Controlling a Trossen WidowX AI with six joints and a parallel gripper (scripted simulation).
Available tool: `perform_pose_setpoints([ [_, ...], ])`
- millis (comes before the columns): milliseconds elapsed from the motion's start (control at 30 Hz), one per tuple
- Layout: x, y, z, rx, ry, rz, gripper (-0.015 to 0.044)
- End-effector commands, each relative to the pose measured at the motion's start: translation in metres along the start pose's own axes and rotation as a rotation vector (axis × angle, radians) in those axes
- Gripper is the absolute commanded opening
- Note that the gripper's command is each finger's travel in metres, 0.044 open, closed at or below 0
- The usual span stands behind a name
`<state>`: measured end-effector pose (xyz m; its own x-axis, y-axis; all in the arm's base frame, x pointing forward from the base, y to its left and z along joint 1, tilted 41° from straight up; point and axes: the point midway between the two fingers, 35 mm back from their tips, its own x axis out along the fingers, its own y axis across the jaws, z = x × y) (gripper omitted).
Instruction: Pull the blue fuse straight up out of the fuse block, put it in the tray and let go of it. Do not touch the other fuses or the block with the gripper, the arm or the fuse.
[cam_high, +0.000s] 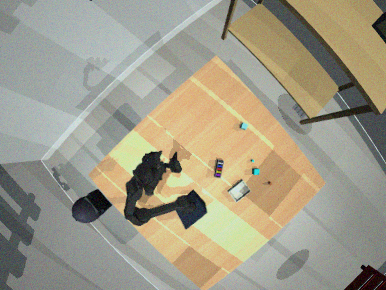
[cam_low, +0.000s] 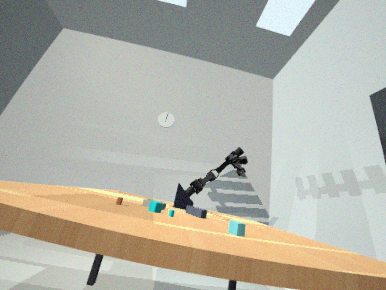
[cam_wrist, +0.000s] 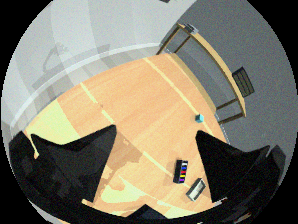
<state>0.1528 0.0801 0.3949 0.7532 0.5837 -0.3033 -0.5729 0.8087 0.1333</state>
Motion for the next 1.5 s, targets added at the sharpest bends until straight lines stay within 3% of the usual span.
perform_pose_setpoints([
  [0, 0.002, -0.002, 0.0, 0.0, 0.005, -0.001, 0.0374],
  [67, 0.018, -0.018, -0.004, -0.002, 0.048, -0.006, 0.0321],
  [400, 0.114, -0.126, -0.075, 0.696, 0.385, -0.095, 0.0074],
  [667, 0.167, -0.181, -0.169, 1.245, 0.646, -0.212, 0.0074],
  [933, 0.194, -0.201, -0.266, 1.708, 0.876, -0.354, 0.0074],
  [1467, 0.194, -0.198, -0.273, 1.718, 0.881, -0.358, 0.0074],
])
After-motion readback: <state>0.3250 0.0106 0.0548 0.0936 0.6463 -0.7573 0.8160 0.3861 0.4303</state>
